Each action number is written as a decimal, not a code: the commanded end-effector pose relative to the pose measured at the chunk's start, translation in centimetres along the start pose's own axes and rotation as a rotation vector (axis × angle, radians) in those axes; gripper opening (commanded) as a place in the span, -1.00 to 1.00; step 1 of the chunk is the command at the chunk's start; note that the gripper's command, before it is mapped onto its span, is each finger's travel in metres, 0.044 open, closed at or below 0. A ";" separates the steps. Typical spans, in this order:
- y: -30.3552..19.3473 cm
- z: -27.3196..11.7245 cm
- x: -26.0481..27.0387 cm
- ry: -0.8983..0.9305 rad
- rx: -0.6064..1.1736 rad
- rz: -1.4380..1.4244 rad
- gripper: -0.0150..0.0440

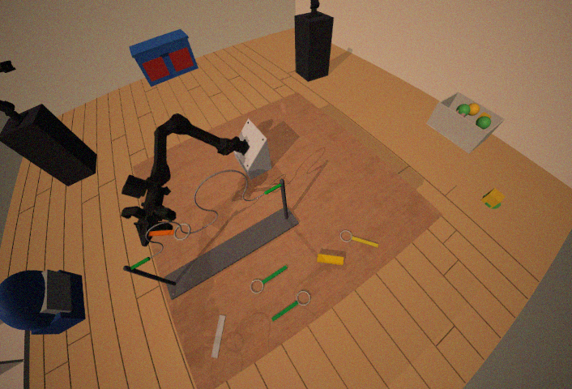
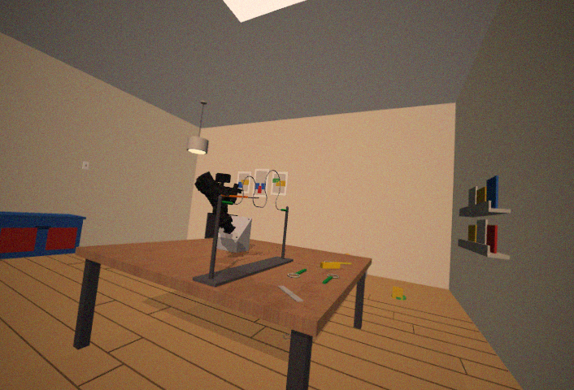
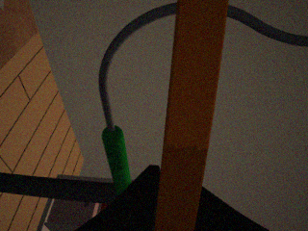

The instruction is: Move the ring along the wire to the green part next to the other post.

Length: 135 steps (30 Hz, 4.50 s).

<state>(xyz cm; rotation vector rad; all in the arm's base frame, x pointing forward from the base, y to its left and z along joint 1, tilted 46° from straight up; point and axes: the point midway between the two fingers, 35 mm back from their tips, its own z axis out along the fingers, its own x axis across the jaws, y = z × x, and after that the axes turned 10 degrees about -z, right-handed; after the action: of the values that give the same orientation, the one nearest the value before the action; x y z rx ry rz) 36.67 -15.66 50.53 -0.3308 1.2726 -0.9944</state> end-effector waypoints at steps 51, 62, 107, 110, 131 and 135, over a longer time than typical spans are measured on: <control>12.5 -4.4 13.7 0.638 -0.212 1.107 -1.00; 15.1 -5.8 13.9 0.714 -0.242 1.244 -1.00; 22.7 -10.0 13.0 0.879 -0.308 1.561 -1.00; 23.3 -10.4 12.8 0.901 -0.316 1.604 -1.00; 28.6 -14.0 8.2 1.124 -0.396 2.049 -1.00; 29.4 -14.6 7.0 1.168 -0.412 2.138 -1.00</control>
<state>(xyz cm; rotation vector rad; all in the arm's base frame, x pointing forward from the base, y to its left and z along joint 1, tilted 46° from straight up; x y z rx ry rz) 36.34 -1.12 20.84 1.3040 1.8045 1.0760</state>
